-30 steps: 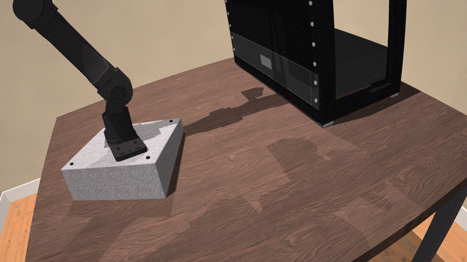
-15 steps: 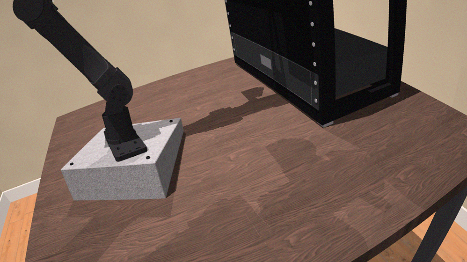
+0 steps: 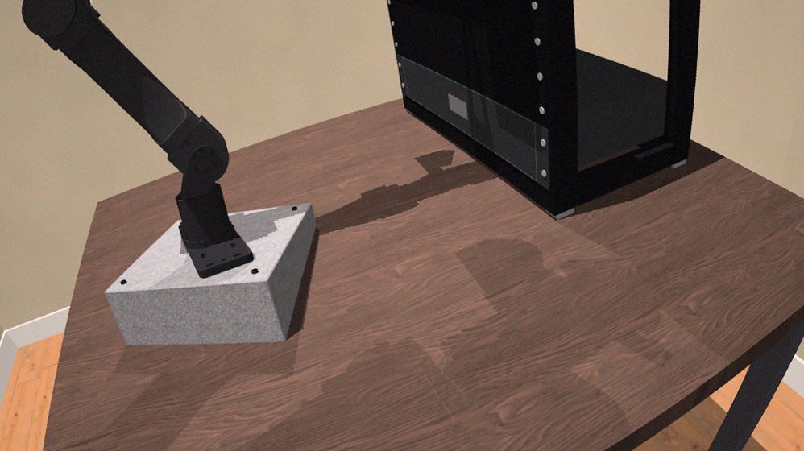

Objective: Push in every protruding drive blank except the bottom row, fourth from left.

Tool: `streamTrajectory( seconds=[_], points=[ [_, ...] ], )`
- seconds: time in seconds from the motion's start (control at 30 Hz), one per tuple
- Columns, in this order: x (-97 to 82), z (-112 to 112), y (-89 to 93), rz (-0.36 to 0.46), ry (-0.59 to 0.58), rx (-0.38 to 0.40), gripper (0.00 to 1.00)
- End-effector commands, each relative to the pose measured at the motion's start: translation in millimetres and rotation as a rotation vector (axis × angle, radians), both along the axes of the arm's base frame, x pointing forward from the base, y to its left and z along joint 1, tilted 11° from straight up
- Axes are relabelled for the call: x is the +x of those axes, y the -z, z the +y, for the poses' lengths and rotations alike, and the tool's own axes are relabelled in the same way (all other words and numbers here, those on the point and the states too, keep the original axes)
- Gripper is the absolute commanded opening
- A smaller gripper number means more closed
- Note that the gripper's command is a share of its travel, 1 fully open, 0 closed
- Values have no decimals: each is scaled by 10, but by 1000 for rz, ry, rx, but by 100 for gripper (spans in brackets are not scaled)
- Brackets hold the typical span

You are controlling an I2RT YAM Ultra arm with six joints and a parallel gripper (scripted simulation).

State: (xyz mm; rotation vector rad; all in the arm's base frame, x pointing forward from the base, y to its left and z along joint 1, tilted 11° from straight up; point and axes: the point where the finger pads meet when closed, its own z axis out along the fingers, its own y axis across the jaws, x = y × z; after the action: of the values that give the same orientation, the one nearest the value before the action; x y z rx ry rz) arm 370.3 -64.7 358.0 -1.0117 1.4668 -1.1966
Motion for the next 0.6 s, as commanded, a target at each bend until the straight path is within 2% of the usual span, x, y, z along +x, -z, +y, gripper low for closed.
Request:
streamTrajectory(
  seconds=[0.0,0.1,0.13,0.2,0.27,0.47,0.53,0.57],
  points=[
    [-95,128,-668,-194,-44,-30,0],
    [-246,153,-658,-194,-44,-30,0],
    [-272,158,-453,-154,-44,-23,0],
    [-399,168,-373,-126,-38,-19,0],
    [-399,168,-373,-126,-38,-19,0],
    [-785,222,-352,-126,-32,-21,0],
    [-912,241,-476,-153,-32,-24,0],
    [-941,246,-446,-147,-32,-23,0]
  ],
)
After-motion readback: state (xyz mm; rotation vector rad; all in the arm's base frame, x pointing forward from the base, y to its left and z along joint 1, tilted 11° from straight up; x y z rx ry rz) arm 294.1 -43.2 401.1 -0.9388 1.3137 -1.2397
